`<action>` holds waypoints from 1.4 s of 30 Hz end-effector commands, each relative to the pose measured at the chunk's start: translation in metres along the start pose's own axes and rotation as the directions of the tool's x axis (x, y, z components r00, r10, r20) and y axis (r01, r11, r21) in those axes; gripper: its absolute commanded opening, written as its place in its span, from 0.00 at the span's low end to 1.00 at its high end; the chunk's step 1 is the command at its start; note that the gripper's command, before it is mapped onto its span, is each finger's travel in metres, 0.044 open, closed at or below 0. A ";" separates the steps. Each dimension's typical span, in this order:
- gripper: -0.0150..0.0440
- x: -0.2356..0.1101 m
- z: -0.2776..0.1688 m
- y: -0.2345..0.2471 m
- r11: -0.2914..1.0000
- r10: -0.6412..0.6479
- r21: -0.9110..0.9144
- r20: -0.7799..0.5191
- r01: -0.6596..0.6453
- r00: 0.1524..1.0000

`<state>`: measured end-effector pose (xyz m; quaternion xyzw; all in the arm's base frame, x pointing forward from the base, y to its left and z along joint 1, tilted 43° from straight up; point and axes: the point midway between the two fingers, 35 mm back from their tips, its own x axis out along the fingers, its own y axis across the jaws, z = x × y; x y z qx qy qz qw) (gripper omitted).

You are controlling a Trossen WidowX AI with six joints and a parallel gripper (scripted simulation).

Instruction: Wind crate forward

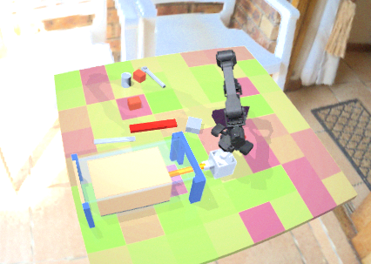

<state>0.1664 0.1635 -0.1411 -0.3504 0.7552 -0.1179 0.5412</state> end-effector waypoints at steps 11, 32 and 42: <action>0.25 0.004 -0.001 0.000 1.000 -0.003 0.006 -0.001 0.003 1.000; 0.25 0.004 0.000 0.003 0.997 0.002 0.073 0.000 -0.002 1.000; 0.25 0.003 0.000 0.005 0.992 0.006 0.128 0.002 -0.006 1.000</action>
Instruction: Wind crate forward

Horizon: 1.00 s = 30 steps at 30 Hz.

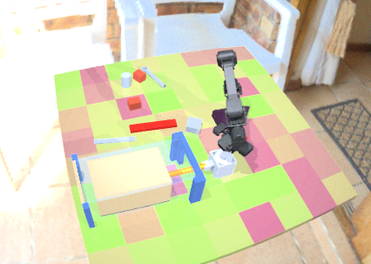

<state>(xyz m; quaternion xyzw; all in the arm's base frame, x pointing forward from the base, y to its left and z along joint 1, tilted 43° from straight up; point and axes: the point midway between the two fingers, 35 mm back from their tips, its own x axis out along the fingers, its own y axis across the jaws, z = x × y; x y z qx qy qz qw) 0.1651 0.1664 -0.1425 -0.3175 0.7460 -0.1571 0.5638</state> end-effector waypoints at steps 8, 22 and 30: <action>0.25 0.004 0.000 0.000 1.000 -0.004 -0.028 -0.008 0.004 1.000; 0.25 0.004 -0.001 0.002 1.000 -0.001 0.013 -0.007 0.001 1.000; 0.25 0.004 0.000 0.004 0.998 0.003 0.056 -0.006 -0.002 1.000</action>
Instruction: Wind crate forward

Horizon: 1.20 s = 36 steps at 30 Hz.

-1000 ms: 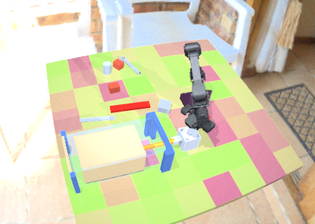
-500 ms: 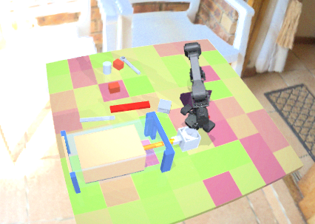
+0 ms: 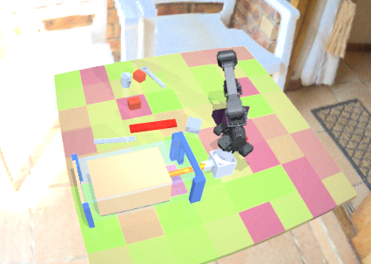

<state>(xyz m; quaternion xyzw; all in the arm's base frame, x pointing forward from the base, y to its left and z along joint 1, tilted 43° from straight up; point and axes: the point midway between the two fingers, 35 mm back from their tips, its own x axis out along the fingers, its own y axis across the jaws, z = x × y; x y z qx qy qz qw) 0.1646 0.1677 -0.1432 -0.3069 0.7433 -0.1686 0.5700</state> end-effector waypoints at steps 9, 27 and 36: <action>0.25 0.004 0.000 0.000 1.000 -0.005 -0.025 -0.009 0.004 1.000; 0.25 0.005 0.000 -0.004 0.992 -0.012 -0.124 -0.010 0.011 1.000; 0.25 0.005 0.000 -0.002 0.997 -0.009 -0.082 -0.010 0.008 1.000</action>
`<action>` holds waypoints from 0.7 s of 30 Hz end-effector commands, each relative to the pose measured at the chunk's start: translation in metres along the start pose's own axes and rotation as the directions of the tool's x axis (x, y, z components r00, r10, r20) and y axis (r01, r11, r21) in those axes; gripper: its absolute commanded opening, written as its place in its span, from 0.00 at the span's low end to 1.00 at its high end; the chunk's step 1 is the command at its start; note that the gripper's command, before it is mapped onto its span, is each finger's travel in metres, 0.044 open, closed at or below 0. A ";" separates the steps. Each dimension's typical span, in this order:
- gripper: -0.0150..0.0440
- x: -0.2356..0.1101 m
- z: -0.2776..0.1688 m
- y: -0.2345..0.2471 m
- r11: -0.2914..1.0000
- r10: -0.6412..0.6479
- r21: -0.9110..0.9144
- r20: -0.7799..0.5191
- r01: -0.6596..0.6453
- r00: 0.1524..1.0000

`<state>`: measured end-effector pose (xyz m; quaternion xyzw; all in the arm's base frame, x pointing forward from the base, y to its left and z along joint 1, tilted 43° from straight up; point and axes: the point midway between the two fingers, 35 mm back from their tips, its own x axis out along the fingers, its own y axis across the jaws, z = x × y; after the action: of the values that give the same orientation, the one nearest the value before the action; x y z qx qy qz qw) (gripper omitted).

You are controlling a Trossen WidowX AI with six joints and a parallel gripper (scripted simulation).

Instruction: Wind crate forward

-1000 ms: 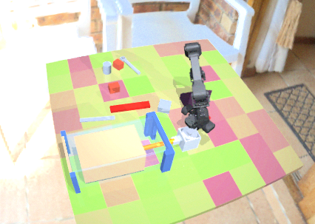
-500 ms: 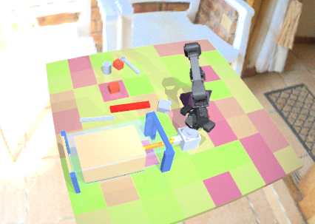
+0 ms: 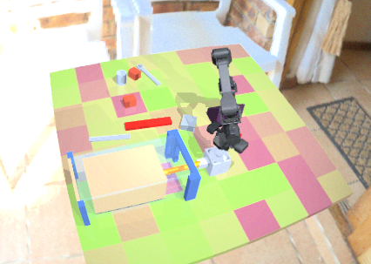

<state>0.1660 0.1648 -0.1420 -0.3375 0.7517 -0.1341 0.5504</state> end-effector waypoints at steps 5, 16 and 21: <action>0.25 0.004 -0.001 0.001 1.000 -0.001 0.019 -0.003 0.001 1.000; 0.25 0.004 -0.001 0.003 0.997 0.004 0.080 -0.002 -0.004 1.000; 0.34 0.000 0.000 0.002 0.998 0.001 0.064 0.006 -0.002 1.000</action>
<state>0.1655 0.1662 -0.1426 -0.3195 0.7458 -0.1568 0.5631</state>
